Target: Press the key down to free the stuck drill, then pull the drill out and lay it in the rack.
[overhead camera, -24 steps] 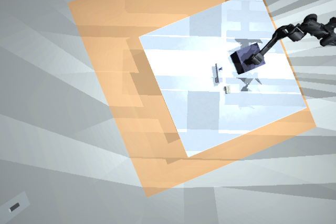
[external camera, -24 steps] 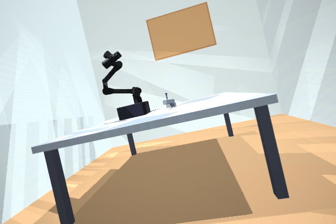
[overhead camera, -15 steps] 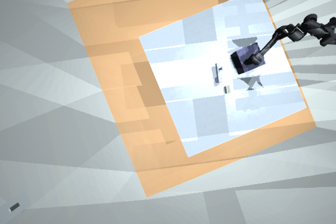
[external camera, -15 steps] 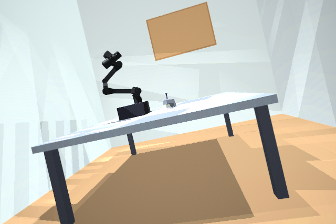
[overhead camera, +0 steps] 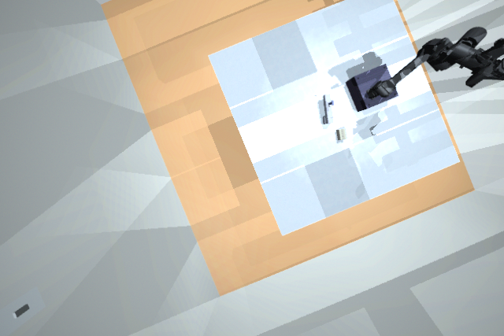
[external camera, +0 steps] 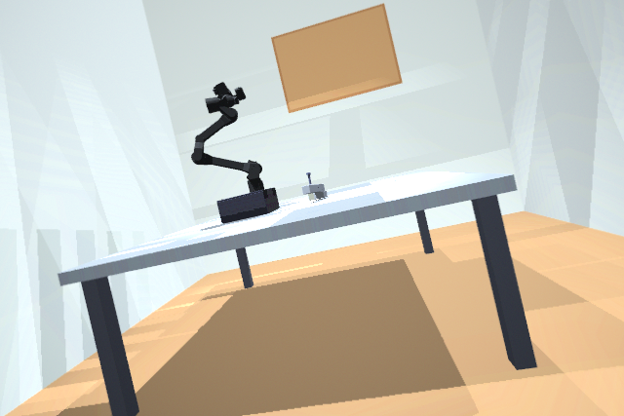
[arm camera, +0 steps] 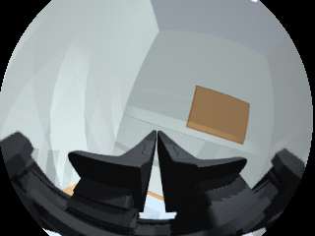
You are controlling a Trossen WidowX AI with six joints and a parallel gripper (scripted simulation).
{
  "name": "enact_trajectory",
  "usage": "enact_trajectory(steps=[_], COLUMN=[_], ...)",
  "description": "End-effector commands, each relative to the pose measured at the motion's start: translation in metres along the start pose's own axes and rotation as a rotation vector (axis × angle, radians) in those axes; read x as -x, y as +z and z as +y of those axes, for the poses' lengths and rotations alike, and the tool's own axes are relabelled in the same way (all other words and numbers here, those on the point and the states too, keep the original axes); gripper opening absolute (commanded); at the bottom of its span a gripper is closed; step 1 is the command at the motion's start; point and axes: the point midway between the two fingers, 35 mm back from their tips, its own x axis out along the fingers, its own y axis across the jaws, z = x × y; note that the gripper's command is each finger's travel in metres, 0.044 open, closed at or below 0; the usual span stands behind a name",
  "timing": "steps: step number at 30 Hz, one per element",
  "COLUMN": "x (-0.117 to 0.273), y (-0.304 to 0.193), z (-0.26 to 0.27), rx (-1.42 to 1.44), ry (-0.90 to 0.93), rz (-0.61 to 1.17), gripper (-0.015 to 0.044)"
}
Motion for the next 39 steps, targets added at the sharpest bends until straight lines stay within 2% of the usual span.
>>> enact_trajectory(steps=[1, 6, 11, 17, 22, 31, 39], x=[0.001, 0.013, 0.043, 0.098, 0.155, 0.264, 0.354], y=[0.001, -0.010, -0.037, -0.079, -0.121, -0.213, -0.294], z=[-0.064, -0.137, -0.214, -0.285, -0.324, -0.343, -0.296], rx=[-0.103, -0.208, -0.311, -0.425, -0.517, -0.723, -1.001], ry=[-0.151, -0.357, -0.616, -0.939, -1.210, -1.640, -1.924], rz=[-0.063, -0.104, -0.106, -0.080, -0.027, 0.234, 0.645], gripper=[0.0000, 0.0000, 0.0000, 0.0000, 0.0000, 0.0000, 0.0000])
